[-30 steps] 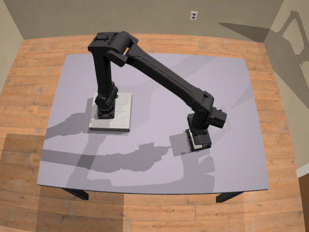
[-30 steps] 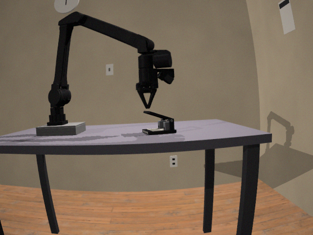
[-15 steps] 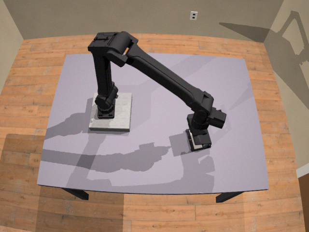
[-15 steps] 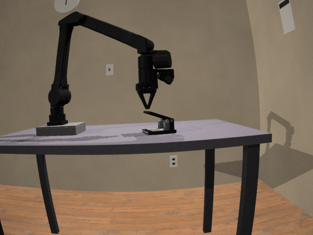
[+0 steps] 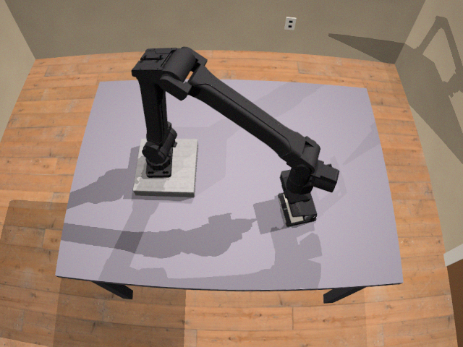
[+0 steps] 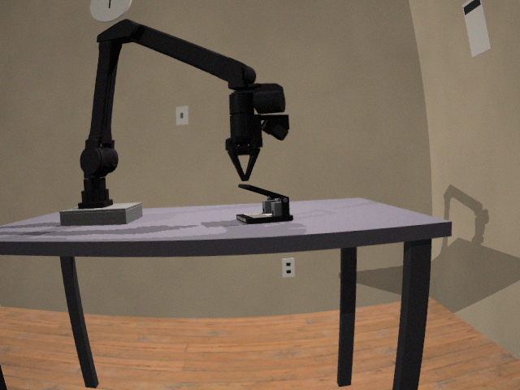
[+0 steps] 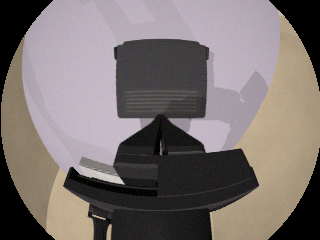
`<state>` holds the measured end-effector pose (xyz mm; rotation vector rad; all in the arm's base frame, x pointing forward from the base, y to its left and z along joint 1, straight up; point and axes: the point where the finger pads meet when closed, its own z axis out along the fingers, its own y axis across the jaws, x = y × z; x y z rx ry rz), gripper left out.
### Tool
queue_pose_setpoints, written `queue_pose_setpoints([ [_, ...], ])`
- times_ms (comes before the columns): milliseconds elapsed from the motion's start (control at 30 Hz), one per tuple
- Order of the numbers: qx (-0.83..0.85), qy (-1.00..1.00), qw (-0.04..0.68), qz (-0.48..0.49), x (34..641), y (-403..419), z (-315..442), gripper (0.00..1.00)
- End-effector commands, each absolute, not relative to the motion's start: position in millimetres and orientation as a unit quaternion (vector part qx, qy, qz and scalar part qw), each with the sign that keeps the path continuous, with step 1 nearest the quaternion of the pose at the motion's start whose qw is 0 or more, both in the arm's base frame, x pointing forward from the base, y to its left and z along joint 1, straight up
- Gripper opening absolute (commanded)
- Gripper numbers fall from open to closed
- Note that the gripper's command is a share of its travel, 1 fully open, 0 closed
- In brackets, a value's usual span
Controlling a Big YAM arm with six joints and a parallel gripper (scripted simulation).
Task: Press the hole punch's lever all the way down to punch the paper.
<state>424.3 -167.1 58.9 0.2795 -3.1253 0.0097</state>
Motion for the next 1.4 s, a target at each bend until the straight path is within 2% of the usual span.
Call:
queue_pose_setpoints([
  [0,0.088,-0.996,-0.006,0.007,425,-173,63,0.0],
  [1367,0.088,-0.996,-0.003,0.006,424,-174,48,0.0],
])
